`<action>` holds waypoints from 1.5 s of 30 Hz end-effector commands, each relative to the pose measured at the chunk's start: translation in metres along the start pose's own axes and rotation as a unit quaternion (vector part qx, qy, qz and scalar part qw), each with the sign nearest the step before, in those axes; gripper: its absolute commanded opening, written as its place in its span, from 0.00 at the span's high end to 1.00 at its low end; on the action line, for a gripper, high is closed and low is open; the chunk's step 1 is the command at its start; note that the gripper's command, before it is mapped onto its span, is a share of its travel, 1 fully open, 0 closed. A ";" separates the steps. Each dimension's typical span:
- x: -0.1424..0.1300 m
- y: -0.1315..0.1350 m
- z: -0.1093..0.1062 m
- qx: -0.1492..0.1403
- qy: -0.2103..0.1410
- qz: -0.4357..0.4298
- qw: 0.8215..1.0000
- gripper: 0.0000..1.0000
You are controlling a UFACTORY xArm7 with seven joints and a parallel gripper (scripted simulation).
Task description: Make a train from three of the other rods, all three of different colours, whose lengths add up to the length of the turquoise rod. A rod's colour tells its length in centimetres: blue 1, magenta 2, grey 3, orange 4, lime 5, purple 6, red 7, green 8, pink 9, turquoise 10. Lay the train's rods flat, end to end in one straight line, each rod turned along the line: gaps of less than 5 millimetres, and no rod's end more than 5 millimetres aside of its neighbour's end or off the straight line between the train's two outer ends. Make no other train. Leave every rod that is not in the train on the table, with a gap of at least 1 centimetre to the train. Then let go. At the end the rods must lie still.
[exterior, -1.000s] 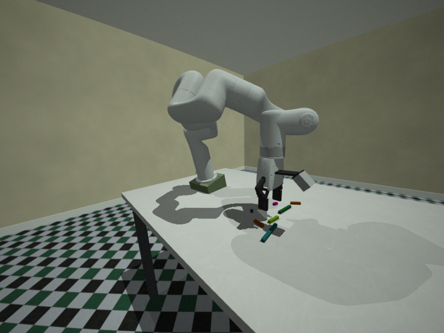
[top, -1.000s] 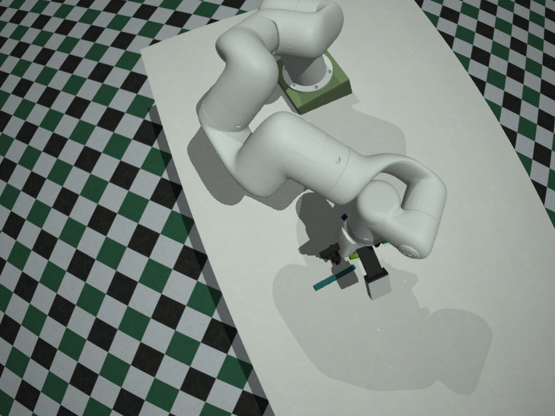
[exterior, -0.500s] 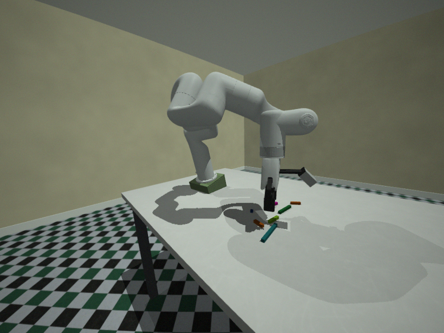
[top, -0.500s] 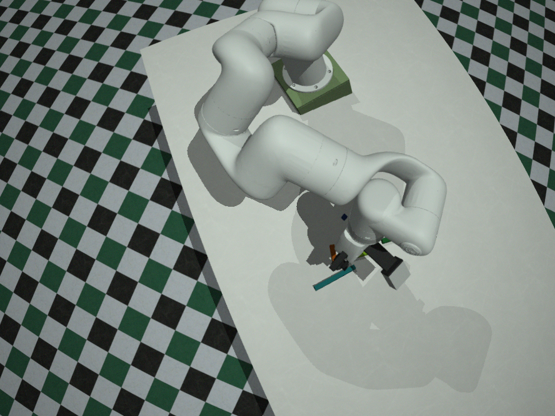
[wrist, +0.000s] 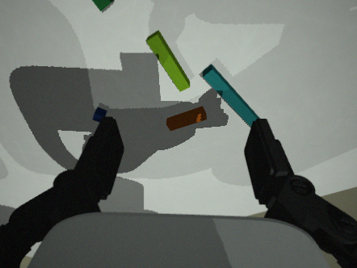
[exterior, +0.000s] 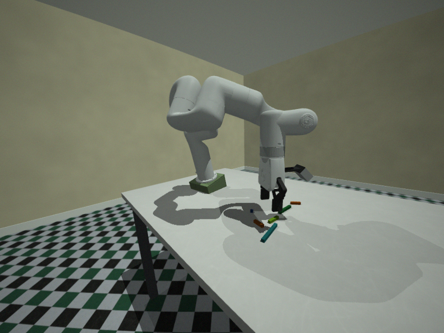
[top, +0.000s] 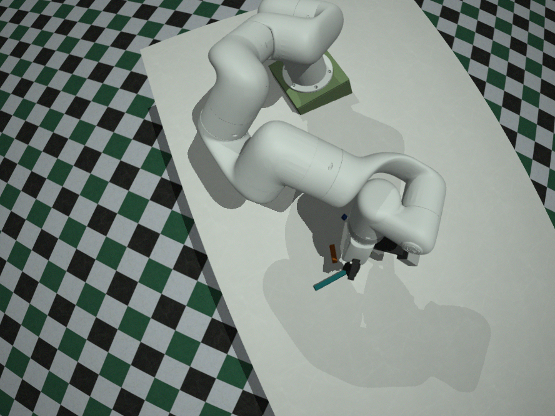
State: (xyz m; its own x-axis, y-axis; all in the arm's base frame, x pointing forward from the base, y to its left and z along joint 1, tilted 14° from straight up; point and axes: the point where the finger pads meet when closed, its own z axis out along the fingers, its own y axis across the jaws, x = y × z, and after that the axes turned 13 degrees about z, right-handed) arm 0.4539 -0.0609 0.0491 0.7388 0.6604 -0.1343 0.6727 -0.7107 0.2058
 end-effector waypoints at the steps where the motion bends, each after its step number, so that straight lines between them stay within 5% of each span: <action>1: 0.001 0.001 -0.002 0.004 0.001 -0.084 0.996 0.00; 17: 0.001 0.001 -0.002 0.004 0.002 -0.315 0.949 0.00; 45: 0.001 0.001 -0.002 0.004 0.002 -0.320 0.948 0.00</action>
State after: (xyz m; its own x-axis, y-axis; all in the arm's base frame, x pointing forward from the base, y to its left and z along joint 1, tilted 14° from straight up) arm 0.4545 -0.0614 0.0497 0.1805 0.9572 -0.2261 0.9830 -0.1678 0.0742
